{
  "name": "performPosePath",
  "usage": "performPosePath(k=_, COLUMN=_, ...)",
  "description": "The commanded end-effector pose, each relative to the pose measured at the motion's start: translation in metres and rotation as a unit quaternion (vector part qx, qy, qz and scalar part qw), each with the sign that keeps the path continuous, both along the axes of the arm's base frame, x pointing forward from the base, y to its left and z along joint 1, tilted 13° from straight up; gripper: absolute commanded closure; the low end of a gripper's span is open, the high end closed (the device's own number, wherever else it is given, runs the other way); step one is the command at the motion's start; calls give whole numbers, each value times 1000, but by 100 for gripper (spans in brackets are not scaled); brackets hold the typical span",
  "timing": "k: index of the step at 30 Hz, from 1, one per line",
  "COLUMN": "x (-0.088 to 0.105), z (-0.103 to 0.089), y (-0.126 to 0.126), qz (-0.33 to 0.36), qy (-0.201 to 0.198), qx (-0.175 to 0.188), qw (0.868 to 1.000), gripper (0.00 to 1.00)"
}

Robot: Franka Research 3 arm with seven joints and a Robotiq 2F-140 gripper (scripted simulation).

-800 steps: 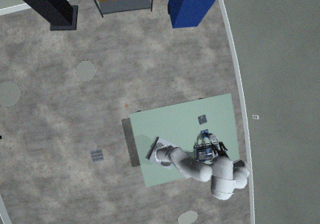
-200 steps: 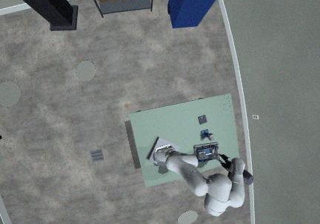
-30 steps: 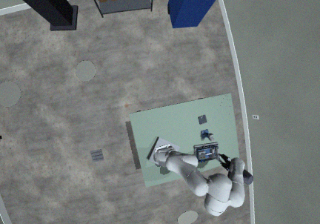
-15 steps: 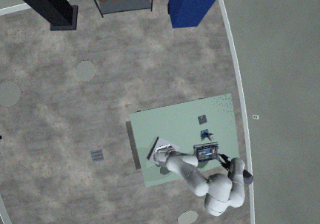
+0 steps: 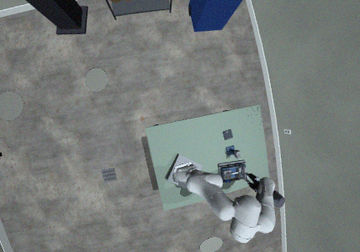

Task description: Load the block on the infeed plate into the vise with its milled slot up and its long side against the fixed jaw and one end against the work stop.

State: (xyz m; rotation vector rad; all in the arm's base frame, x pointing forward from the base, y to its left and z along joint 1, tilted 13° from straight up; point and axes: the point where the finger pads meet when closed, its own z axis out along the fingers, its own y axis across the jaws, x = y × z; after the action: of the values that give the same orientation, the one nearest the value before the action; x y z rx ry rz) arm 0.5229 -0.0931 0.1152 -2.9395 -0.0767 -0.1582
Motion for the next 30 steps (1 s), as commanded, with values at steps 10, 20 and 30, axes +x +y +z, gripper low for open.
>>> performPosePath(k=10, x=2, z=-7, y=1, qz=-3, qy=-1, qx=0, qw=1000, gripper=100)
performPosePath(k=20, x=3, z=-13, y=2, qz=-3, qy=-1, qx=0, qw=1000, gripper=100)
performPosePath(k=30, x=3, z=-18, y=3, qz=-3, qy=-1, qx=0, qw=1000, gripper=100)
